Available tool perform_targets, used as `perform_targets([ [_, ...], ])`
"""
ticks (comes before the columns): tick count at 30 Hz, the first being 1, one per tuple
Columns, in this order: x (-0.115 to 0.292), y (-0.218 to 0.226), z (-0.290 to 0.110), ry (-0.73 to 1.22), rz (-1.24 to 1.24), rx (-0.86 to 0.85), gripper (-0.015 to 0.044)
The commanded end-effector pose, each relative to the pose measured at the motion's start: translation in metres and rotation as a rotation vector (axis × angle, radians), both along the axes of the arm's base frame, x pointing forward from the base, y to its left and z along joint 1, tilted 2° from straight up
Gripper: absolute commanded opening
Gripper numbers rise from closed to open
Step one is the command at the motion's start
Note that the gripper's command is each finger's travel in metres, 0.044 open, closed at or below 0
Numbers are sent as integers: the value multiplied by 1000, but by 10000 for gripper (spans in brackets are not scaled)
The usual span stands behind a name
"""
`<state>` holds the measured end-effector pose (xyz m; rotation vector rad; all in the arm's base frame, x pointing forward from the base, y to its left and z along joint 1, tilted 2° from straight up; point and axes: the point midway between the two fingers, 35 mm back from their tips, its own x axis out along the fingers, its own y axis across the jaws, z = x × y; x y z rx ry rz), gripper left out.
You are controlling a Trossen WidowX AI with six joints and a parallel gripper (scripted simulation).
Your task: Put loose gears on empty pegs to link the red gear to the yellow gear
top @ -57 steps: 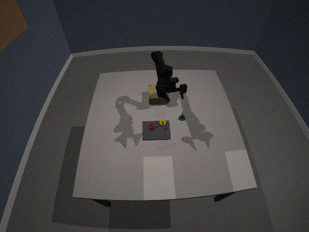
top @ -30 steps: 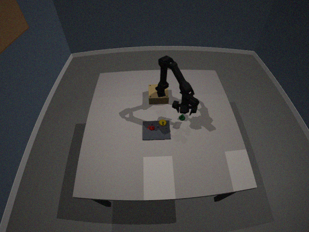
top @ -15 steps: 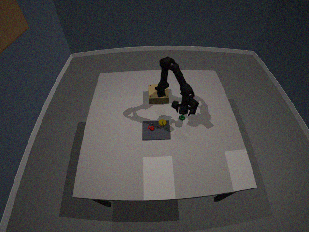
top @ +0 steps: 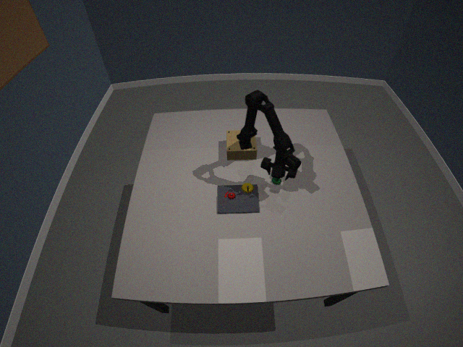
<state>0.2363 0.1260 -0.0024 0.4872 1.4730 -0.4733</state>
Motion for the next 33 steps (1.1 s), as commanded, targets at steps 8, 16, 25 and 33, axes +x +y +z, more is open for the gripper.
perform_targets([
  [8, 0, -1, -6, -1, -1, -4, 361],
  [16, 0, -1, -6, -1, -1, -4, 151],
  [25, 0, -1, -6, -1, -1, -4, 33],
  [33, 3, 0, 4, -1, -1, -3, 0],
])
